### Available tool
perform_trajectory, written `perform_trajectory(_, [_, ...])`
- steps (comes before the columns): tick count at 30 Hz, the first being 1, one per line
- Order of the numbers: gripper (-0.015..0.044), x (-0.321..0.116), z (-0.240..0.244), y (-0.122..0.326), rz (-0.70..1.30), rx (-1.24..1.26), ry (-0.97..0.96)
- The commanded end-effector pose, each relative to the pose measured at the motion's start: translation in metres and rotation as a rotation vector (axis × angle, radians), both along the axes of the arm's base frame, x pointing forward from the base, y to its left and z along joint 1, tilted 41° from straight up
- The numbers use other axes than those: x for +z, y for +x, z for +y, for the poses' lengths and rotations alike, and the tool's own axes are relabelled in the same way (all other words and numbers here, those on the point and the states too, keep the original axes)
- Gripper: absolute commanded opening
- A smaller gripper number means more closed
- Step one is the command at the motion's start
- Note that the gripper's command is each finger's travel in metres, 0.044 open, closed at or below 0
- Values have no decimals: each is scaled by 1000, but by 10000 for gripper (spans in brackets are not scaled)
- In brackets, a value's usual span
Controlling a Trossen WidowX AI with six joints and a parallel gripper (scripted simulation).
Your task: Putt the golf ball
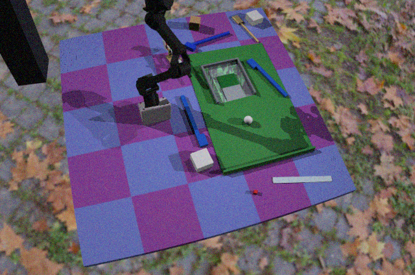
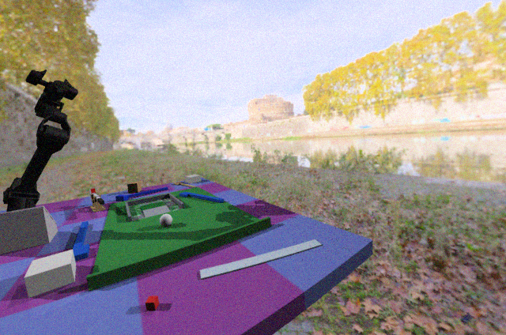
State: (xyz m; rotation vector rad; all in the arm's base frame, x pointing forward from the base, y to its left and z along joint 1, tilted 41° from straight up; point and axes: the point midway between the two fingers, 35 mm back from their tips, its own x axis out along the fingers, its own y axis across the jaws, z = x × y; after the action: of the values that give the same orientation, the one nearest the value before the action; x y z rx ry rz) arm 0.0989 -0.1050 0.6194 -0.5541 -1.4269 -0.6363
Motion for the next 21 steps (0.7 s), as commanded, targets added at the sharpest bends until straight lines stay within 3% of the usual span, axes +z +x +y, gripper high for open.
perform_trajectory(1, [426,0,1,-1,-4,2,-2])
perform_trajectory(5, [440,5,16,-32,-90,54,-55])
perform_trajectory(10, [440,8,68,-96,-253,196,-247])
perform_trajectory(21, [440,-13,160,-144,-298,364,-606])
